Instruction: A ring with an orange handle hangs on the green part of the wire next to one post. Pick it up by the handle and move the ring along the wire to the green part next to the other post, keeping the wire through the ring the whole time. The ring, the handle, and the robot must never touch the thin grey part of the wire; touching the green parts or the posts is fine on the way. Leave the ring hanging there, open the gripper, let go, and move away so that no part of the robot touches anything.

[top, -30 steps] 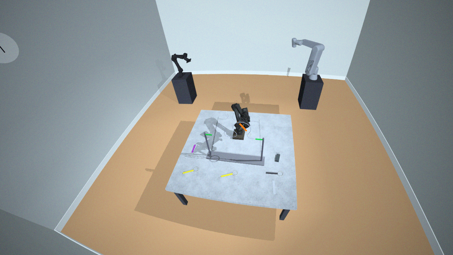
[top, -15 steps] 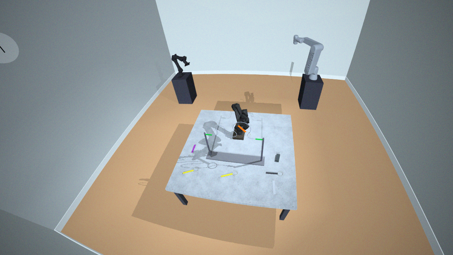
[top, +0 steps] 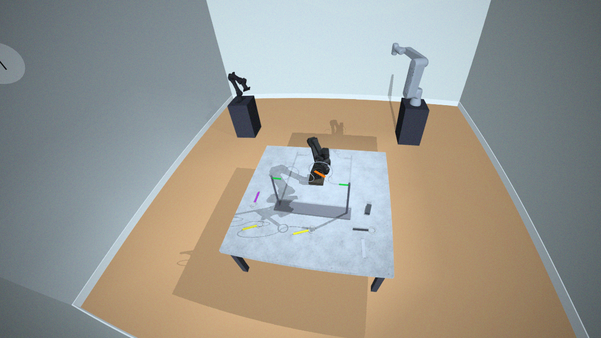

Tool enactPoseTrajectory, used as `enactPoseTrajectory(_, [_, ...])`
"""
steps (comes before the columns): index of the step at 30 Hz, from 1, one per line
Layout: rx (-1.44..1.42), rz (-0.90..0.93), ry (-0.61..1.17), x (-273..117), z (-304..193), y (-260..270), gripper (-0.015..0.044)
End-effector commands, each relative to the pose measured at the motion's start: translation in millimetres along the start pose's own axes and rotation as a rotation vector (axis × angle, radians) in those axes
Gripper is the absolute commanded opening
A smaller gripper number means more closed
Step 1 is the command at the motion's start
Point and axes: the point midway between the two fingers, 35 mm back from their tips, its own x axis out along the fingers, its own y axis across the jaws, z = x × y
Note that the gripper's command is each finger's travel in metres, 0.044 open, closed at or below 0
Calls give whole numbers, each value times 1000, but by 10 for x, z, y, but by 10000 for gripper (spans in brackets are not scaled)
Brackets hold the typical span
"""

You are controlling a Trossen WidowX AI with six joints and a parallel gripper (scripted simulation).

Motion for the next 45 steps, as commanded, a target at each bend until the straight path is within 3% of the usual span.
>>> enactPoseTrajectory(1, [89,50,15,-29,-2,168,-150])
enactPoseTrajectory(18, [457,223,-17,-87,163,764,-150])
enactPoseTrajectory(45, [1031,512,63,-517,808,1389,-150])
